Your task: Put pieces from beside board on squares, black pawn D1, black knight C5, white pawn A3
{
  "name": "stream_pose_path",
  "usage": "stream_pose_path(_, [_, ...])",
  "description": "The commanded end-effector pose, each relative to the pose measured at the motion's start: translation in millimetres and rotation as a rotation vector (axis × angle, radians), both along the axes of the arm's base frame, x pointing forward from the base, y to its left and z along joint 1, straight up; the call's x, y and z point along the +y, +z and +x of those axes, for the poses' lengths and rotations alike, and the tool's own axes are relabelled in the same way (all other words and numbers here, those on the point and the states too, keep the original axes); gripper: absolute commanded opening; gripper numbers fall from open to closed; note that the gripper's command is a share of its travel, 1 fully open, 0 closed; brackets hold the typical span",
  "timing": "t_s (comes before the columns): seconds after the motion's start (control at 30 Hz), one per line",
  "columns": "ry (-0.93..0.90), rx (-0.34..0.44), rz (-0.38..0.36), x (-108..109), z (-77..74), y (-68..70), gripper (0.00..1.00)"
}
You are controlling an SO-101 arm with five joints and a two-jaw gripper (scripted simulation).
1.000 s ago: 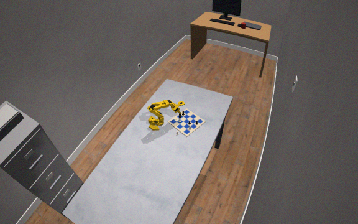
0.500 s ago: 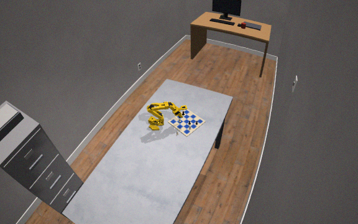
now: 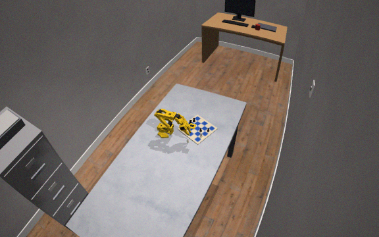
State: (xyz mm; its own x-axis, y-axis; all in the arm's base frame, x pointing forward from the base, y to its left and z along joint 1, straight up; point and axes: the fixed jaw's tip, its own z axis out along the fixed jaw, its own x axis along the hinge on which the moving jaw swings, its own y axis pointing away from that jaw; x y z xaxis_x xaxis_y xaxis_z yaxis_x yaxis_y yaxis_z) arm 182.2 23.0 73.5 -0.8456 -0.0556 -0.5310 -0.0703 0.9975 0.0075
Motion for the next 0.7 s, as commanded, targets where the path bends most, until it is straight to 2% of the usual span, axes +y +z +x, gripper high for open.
stream_pose_path(0.0, [-0.055,0.016,-0.008,-12.6,-2.8,-2.8,0.1])
stream_pose_path(0.13, [-0.097,0.017,-0.008,-20.1,-3.4,-2.7,0.09])
stream_pose_path(0.37, [-0.101,0.017,-0.008,-20.9,-3.6,-2.8,0.09])
stream_pose_path(0.67, [-0.111,0.017,-0.008,-22.4,-9.3,-9.5,0.09])
